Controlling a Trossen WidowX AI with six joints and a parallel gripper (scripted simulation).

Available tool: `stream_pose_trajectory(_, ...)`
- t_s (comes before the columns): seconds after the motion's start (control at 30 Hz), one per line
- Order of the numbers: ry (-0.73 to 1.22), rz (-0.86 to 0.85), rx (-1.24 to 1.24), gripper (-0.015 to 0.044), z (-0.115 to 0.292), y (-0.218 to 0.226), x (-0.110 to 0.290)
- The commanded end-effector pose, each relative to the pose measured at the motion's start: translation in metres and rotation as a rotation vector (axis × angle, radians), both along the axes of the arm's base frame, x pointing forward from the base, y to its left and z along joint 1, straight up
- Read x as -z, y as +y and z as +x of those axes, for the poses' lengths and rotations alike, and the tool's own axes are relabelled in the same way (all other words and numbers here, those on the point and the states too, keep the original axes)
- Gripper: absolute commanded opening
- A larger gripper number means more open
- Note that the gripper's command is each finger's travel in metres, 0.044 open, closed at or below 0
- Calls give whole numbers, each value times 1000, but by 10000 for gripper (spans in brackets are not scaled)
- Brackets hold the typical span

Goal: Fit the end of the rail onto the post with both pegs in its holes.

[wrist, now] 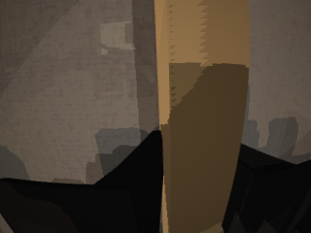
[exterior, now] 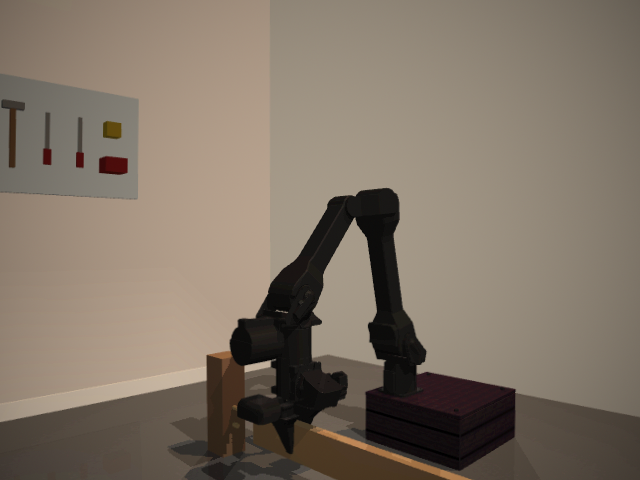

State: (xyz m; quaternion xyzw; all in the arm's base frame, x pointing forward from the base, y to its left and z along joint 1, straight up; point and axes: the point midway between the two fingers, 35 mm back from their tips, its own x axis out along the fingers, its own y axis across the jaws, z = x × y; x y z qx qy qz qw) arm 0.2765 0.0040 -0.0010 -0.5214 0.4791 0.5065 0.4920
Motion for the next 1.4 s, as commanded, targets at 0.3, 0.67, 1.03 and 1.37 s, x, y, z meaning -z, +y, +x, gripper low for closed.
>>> stream_pose_trajectory(0.3, -2, 1, -3, 0, 1, -4, -1)
stream_pose_trajectory(0.67, -2, 1, -3, 0, 1, -7, -1)
stream_pose_trajectory(1.03, -2, 1, -3, 0, 2, -10, -1)
stream_pose_trajectory(1.37, -2, 0, -3, 0, 2, -14, -1)
